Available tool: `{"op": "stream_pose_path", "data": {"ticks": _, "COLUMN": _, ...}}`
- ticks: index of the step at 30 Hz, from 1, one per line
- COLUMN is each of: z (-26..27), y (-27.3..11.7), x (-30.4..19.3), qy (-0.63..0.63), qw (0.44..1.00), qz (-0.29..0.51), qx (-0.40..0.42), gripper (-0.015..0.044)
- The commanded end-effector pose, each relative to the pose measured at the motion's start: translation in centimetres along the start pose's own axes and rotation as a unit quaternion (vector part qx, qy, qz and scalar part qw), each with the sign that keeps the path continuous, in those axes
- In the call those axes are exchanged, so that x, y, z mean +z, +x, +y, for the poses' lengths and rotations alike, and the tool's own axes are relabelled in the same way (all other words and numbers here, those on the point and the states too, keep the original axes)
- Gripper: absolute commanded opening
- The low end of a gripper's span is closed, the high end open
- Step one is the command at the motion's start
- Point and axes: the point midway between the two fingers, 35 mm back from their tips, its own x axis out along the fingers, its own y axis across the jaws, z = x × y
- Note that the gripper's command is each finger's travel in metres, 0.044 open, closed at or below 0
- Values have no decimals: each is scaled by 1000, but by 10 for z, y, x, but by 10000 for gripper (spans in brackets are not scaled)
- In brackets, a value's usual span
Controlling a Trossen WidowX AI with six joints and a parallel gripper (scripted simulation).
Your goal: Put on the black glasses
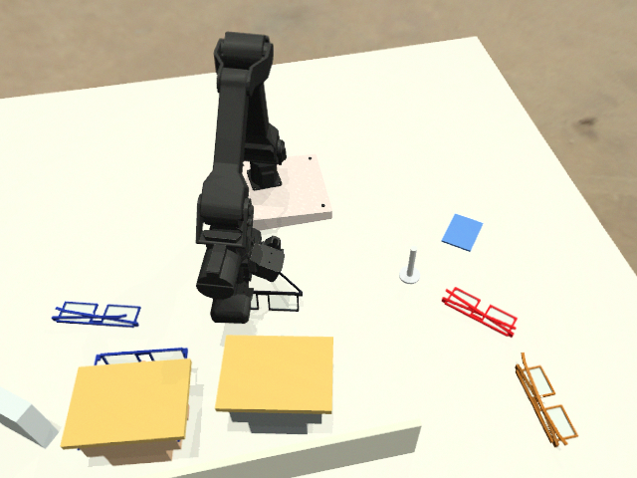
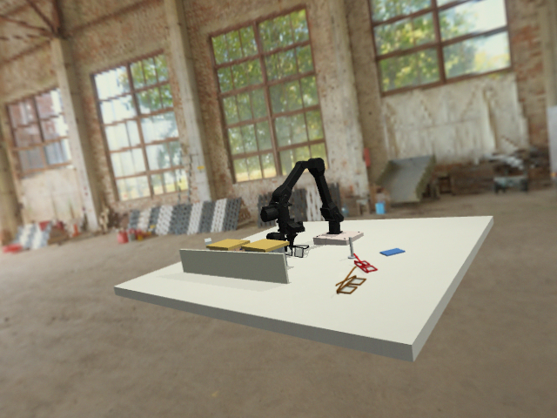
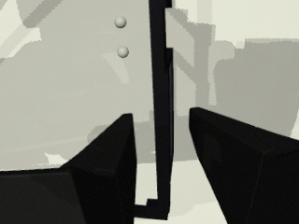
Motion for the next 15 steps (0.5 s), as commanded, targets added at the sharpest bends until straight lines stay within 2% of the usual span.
{"op": "stream_pose_path", "data": {"ticks": 1, "z": 2, "y": 1, "x": 0, "qy": 2, "qw": 1000, "qz": 1, "qx": 1, "gripper": 120}}
{"op": "stream_pose_path", "data": {"ticks": 7, "z": 5, "y": 1, "x": 0, "qy": 2, "qw": 1000, "qz": 1, "qx": 1, "gripper": 120}}
{"op": "stream_pose_path", "data": {"ticks": 8, "z": 2, "y": 0, "x": 0, "qy": 0, "qw": 1000, "qz": 0, "qx": -1, "gripper": 94}}
{"op": "stream_pose_path", "data": {"ticks": 15, "z": 2, "y": 0, "x": 0, "qy": 0, "qw": 1000, "qz": 0, "qx": -1, "gripper": 47}}
